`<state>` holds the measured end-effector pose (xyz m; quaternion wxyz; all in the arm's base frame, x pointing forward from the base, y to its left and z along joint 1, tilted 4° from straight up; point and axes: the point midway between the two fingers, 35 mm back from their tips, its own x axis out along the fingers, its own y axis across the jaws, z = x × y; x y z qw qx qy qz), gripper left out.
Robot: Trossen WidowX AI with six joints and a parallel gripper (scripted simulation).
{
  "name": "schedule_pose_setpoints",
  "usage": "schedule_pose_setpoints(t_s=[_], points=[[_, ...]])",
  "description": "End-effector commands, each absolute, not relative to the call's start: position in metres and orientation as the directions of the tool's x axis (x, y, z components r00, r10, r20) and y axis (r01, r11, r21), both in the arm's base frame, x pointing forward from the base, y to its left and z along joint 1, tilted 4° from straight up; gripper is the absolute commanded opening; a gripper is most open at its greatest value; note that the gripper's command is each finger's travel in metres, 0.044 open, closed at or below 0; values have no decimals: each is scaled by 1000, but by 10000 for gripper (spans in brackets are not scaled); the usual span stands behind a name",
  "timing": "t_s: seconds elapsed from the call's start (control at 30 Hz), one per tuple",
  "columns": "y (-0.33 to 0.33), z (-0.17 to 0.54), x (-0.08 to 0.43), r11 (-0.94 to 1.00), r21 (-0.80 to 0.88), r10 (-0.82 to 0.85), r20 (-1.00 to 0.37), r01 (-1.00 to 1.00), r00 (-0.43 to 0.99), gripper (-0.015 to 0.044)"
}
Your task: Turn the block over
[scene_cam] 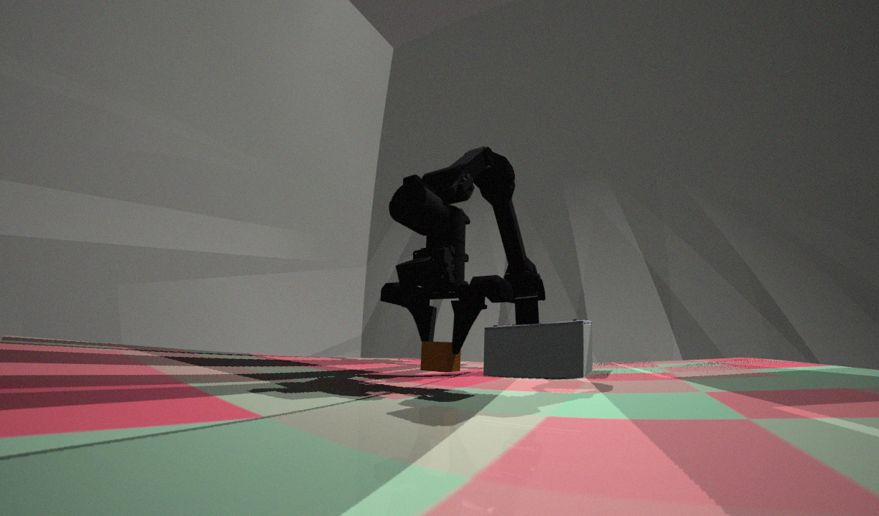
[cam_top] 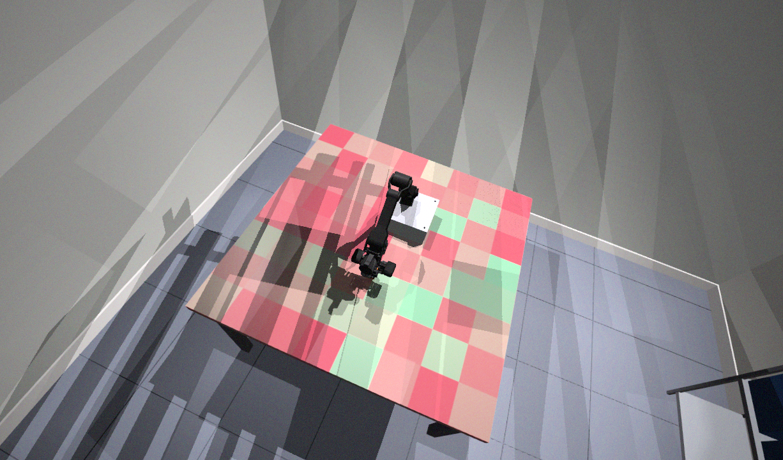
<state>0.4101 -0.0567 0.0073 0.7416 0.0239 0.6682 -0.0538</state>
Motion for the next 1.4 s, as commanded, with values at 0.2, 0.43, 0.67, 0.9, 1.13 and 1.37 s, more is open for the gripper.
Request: schedule_pose_setpoints(t_s=[0.2, 0.43, 0.67, 0.9, 1.13, 1.37], points=[[-57, 2, 413, 993, -33, -59, -972, 116, 227, 0], [-57, -1, 413, 993, -34, -69, -943, 114, 325, 0], [-57, -3, 412, 993, -35, -79, -904, 113, 420, 0], [-57, -2, 408, 993, -37, -89, -856, 111, 509, 0], [-57, 0, 404, 993, -39, -95, -820, 110, 564, 0], [-58, -10, 410, 993, -38, -98, -780, 111, 617, 0]])
